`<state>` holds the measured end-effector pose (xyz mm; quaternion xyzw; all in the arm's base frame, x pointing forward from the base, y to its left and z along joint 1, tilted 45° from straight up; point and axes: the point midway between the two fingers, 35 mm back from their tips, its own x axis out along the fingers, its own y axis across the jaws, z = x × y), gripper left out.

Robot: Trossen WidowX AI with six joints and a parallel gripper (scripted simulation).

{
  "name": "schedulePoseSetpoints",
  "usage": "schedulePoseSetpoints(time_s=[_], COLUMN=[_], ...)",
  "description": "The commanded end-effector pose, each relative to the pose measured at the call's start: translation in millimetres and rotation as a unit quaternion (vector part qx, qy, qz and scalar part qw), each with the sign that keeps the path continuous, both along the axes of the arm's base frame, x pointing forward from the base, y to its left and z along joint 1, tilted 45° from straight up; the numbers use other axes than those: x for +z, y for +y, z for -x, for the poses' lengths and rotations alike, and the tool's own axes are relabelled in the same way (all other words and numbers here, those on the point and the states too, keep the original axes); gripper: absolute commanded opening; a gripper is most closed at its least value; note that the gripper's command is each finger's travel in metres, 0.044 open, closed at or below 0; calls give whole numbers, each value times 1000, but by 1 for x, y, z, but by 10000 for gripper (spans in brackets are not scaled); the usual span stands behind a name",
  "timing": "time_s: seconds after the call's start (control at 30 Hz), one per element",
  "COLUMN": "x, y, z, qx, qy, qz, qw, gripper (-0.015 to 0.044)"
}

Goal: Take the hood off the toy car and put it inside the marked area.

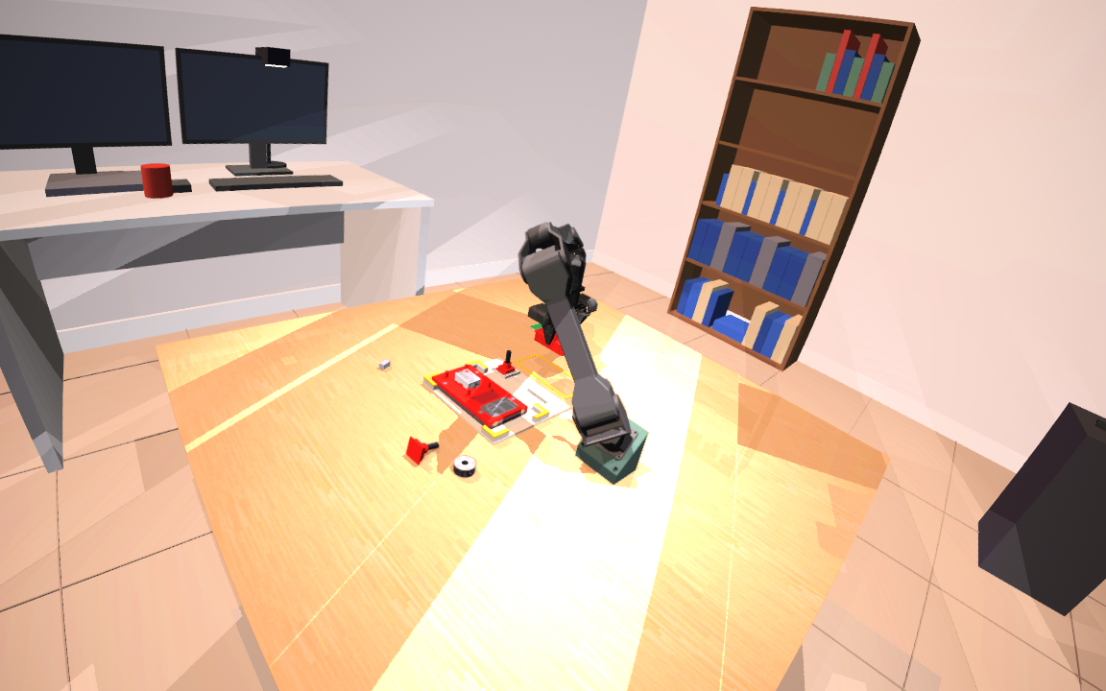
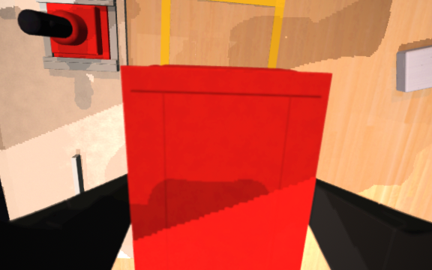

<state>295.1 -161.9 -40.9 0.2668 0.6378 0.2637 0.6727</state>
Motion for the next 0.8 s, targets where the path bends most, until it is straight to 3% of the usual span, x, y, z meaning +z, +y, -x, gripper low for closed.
schedulePoseSetpoints(time_s=[0.0, 0.77], x=[-3, -15], y=[1, 13], z=[0, -2], qx=[-3, -3], qy=[0, 0], qz=[0, 1], qw=[1000, 1000], gripper=[0, 0])
